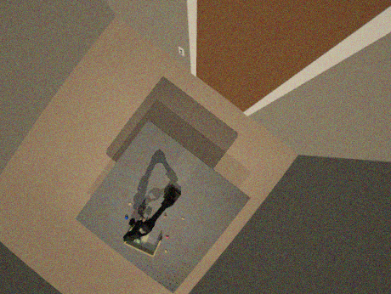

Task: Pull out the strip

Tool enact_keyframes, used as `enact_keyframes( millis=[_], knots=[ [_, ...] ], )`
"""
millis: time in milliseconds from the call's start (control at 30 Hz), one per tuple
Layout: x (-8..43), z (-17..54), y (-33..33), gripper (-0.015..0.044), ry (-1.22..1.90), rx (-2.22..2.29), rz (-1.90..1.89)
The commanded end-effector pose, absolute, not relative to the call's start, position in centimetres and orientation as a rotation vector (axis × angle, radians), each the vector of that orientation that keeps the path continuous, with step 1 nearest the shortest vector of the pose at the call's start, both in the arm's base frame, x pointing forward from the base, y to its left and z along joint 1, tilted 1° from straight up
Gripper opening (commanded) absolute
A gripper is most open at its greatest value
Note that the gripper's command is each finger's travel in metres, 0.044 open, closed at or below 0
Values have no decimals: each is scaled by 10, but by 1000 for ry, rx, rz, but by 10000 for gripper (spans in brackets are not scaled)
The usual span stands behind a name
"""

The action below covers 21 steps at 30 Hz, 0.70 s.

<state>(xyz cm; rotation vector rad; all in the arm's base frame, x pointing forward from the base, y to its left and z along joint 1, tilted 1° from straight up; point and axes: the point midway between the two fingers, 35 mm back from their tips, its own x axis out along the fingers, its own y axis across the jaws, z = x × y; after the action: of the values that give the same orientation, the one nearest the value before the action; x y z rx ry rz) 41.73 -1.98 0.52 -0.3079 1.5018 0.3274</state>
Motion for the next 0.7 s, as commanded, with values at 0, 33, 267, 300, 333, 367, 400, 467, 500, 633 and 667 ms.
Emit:
enact_keyframes(
  millis=[0,33,267,300,333,367,400,467,500,633,667],
  knots=[
    [417,4,-20,0,1502,-310,324],
    [417,4,-20,0,1502,-310,324],
    [417,4,-20,0,1502,-310,324],
    [417,3,-20,0,1502,-310,324],
    [417,3,-20,0,1502,-310,324],
    [417,3,-20,0,1502,-310,324],
    [417,3,-20,0,1502,-310,324],
    [417,3,-20,0,1502,-310,324],
    [418,3,-20,0,1502,-310,324],
    [418,3,-20,0,1502,-310,324],
    [418,2,-20,0,1502,-310,324]
  ],
)
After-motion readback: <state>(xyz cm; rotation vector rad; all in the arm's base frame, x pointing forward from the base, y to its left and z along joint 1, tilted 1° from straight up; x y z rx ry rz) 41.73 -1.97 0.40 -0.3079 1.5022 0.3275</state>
